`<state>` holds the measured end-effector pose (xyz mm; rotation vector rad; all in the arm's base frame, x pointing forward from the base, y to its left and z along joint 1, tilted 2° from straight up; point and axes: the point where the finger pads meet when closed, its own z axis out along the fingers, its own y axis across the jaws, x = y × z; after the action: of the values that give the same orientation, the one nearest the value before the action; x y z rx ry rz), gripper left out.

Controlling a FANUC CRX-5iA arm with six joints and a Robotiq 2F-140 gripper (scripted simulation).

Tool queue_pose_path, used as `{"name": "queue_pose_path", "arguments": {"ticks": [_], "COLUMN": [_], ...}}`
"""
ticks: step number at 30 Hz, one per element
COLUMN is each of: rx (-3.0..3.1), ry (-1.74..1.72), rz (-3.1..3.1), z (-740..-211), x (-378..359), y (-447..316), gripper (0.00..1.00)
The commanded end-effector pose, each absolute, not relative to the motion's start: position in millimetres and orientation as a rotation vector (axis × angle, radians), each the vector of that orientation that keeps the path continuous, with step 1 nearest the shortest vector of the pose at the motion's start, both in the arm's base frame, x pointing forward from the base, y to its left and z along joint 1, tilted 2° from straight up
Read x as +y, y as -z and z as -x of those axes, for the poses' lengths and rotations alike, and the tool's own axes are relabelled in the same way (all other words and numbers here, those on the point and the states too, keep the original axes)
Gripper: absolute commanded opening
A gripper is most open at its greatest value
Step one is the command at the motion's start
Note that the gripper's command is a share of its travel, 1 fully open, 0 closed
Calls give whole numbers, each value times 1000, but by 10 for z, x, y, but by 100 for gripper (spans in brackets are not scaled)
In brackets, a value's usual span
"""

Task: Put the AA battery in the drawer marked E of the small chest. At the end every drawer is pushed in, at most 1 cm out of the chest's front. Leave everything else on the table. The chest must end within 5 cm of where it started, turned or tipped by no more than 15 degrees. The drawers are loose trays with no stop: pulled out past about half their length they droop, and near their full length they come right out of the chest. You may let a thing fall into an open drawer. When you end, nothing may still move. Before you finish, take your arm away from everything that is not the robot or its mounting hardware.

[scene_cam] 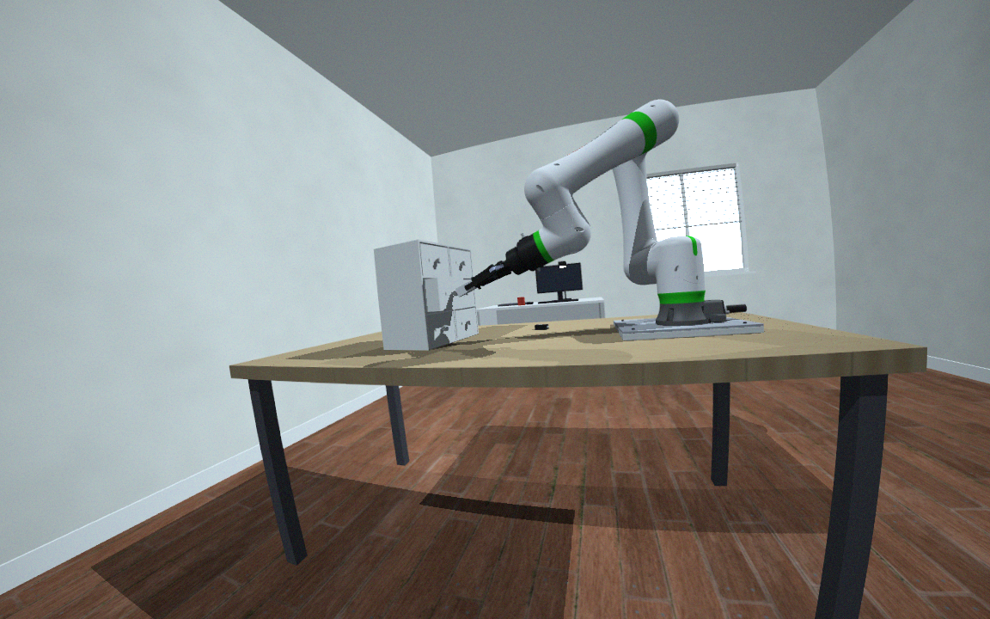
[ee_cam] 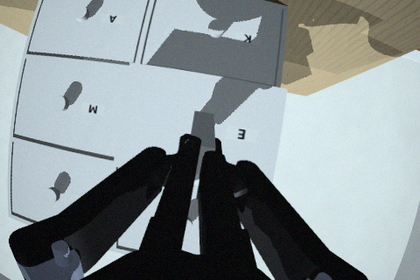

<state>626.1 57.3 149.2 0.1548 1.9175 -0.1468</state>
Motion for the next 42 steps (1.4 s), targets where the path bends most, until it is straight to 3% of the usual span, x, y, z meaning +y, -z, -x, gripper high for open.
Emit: {"name": "queue_pose_path", "arguments": {"ticks": [1,42], "rx": [1917,1917], "ry": [147,147], "rz": [-155,-155], "z": [-6306,-6735], "x": [566,488], "y": [-1495,-1494], "gripper": [0,0]}}
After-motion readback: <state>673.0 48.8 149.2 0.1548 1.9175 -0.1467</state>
